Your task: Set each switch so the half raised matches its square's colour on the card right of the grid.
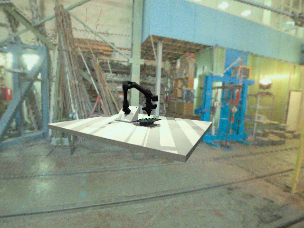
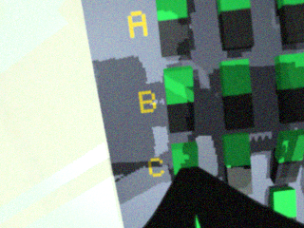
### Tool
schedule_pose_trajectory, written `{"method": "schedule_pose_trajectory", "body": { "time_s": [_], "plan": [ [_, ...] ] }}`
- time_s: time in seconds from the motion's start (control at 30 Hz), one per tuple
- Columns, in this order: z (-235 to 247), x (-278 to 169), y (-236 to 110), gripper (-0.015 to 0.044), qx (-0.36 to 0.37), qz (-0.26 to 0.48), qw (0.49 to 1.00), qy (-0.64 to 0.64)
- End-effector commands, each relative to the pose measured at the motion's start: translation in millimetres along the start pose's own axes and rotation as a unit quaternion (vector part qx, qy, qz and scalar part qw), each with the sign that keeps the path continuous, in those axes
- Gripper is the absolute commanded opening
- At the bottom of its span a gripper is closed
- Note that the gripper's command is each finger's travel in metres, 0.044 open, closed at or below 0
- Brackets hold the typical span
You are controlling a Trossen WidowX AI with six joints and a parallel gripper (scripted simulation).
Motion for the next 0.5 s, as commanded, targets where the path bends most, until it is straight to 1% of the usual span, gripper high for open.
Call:
{"method": "schedule_pose_trajectory", "body": {
  "time_s": [0.0,0.23,0.47],
  "plan": [
    [-0.4,-1.0,5.9,0.0,-0.004,0.002,1.0,-0.004],
    [-0.5,-0.7,16.1,0.0,-0.004,0.002,1.0,-0.004],
    [-0.6,-0.7,16.3,0.0,-0.004,0.002,1.0,-0.004]
  ]
}}
Point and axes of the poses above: the point midway between the two fingers, 35 mm back from their tips, its own y axis out along the fingers, its own z axis across the jaws, x = y × z, the point moved 2 cm from there along -y, back along the fingers, and after that the axes turned 2 degrees about -y, right-handed, at the moved point
